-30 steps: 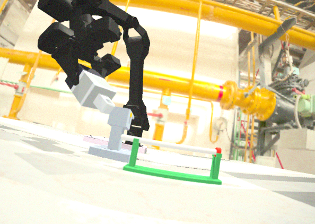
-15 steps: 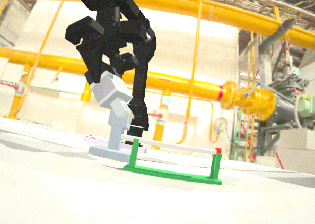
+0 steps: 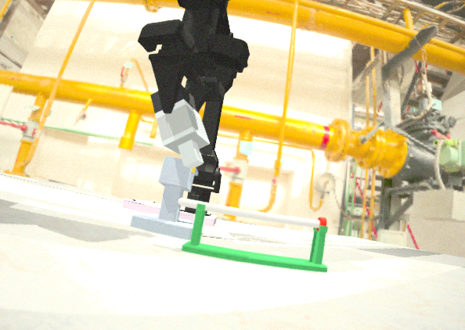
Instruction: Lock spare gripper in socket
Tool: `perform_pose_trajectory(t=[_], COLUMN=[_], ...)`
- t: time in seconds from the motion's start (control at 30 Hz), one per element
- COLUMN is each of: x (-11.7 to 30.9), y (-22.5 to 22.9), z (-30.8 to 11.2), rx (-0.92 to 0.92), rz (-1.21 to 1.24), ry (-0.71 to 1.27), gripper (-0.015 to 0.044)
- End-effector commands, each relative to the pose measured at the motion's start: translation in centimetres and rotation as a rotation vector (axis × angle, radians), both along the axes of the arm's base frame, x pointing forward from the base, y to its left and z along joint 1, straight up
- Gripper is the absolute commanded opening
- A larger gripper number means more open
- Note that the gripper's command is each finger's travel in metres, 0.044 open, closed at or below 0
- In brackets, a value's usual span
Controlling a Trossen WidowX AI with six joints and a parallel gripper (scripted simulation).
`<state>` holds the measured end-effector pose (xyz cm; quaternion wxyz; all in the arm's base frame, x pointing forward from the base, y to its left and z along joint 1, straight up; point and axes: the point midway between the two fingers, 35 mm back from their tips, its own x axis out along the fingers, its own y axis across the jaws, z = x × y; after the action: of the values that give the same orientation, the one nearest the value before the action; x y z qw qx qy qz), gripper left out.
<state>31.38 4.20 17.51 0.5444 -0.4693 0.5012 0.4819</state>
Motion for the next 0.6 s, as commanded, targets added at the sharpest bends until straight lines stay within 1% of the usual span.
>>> perform_pose_trajectory(t=[0.0, 0.57], x=[-0.8, -3.9], y=[0.5, 1.2], z=[1.1, 4.2], rx=[-0.053, -0.337], rz=[0.007, 0.145], ry=[-0.03, -0.088], gripper=[0.0, 0.0])
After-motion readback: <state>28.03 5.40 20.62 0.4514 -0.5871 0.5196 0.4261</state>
